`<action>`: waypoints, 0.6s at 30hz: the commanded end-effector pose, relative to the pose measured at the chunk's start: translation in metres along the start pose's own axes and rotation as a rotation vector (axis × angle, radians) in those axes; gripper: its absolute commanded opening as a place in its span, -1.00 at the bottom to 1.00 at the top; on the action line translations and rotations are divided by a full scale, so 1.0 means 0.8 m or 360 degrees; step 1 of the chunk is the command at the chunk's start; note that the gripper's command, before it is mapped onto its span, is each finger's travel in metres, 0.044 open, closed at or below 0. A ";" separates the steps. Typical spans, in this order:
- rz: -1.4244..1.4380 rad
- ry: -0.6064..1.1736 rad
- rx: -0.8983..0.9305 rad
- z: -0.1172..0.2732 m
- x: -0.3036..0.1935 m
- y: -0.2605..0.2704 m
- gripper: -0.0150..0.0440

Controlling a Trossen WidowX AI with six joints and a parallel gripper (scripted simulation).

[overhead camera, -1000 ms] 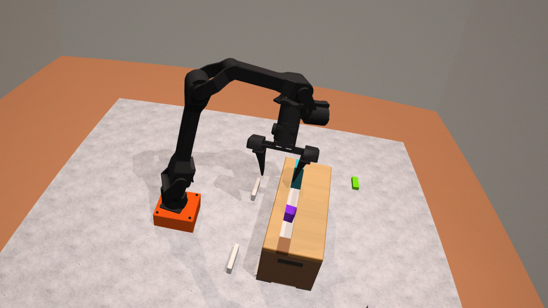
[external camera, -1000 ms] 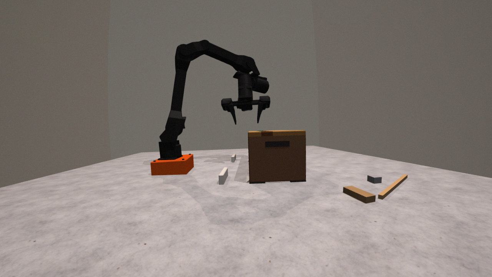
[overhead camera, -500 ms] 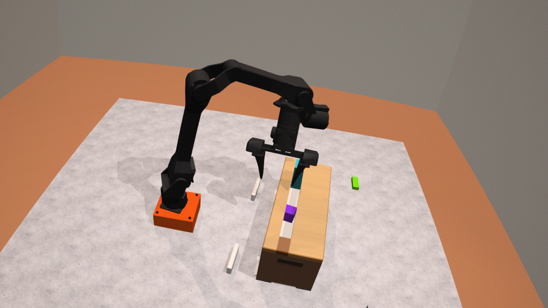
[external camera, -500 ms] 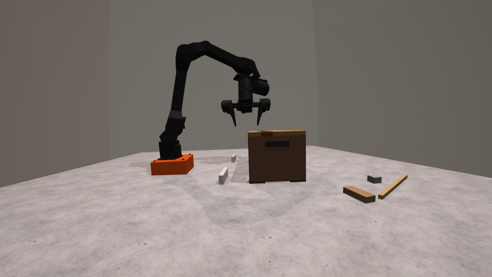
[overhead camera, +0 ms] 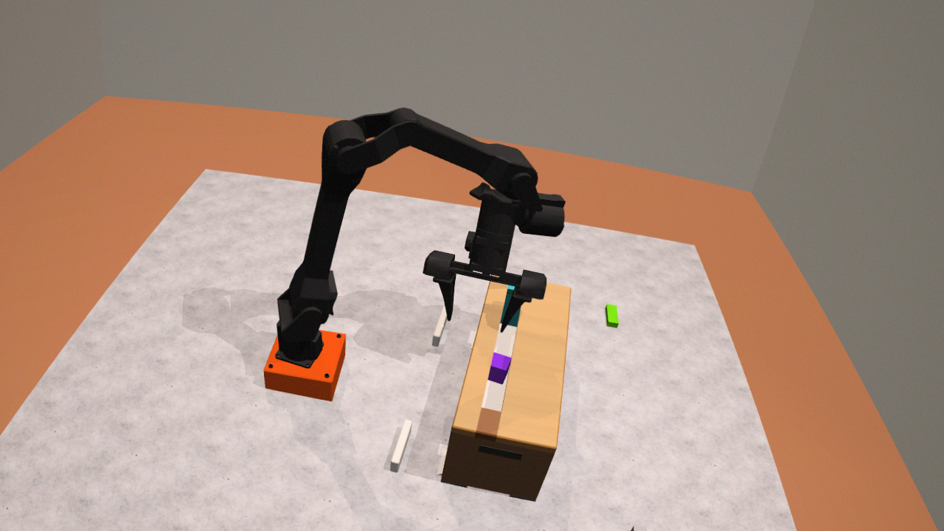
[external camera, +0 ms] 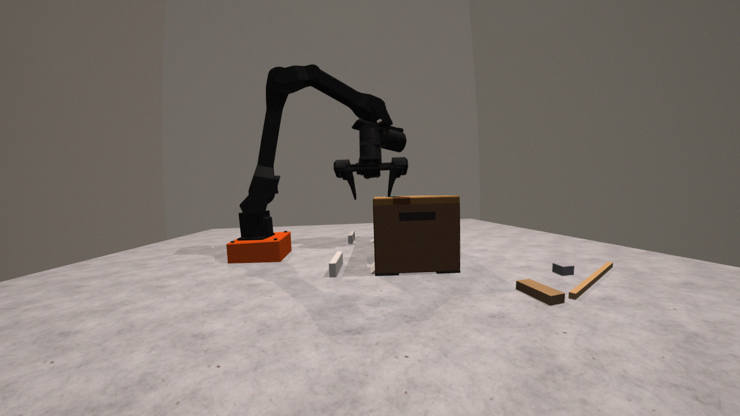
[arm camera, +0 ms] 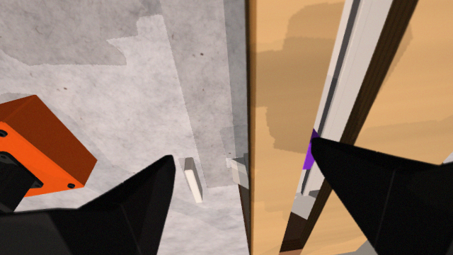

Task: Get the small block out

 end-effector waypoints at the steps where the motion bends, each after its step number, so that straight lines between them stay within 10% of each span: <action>1: 0.0012 0.0012 0.0009 -0.012 0.004 0.000 0.86; 18: 0.0012 0.0013 0.0009 -0.045 0.013 0.002 0.86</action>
Point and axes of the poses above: the point midway between the two fingers, 35 mm back from their tips, its own z axis back along the fingers, its own y axis across the jaws, x = y × z, the point moved 10 cm from there along z, back along the fingers, and after that the axes turned 5 degrees about -z, right-handed, at the moved point
